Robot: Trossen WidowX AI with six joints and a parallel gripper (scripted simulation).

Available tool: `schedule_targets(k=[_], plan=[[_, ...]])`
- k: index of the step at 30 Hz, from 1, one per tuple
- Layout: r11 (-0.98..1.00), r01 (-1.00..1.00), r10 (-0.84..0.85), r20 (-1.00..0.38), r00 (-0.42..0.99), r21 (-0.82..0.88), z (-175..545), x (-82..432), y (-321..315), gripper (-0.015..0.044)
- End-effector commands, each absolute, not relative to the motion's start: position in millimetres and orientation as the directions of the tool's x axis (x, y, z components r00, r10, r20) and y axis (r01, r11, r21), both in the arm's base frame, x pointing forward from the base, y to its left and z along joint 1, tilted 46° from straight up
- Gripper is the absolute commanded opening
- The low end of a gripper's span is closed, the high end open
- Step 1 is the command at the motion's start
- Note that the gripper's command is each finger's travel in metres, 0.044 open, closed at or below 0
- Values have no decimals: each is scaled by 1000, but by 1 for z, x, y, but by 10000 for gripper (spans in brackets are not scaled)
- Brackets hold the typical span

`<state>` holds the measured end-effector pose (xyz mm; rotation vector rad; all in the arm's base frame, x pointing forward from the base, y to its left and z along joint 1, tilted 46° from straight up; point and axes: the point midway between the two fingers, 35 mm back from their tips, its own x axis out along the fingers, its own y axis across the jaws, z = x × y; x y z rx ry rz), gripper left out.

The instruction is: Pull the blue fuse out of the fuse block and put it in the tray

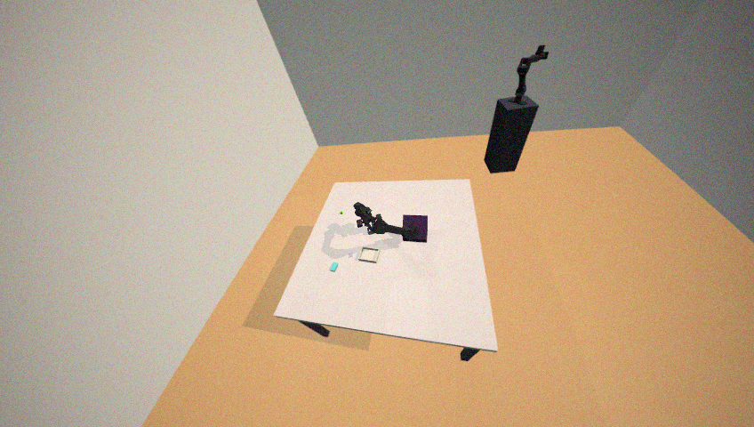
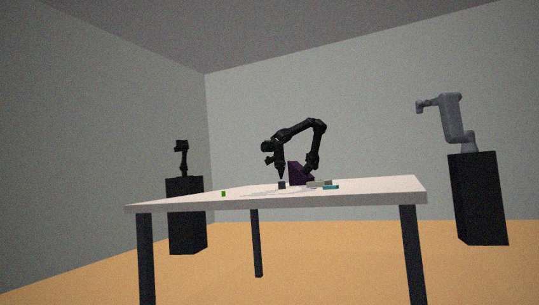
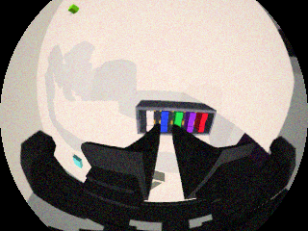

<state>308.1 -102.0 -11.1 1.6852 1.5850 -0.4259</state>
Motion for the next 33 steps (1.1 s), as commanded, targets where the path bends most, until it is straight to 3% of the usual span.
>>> schedule_targets(k=[1,27,33], plan=[[64,952,696,-697,172,300,-13,309,-99,70],[64,952,697,-696,173,300,-25,313,-86,70],[69,951,695,-698,170,301,-24,312,-87,30]])
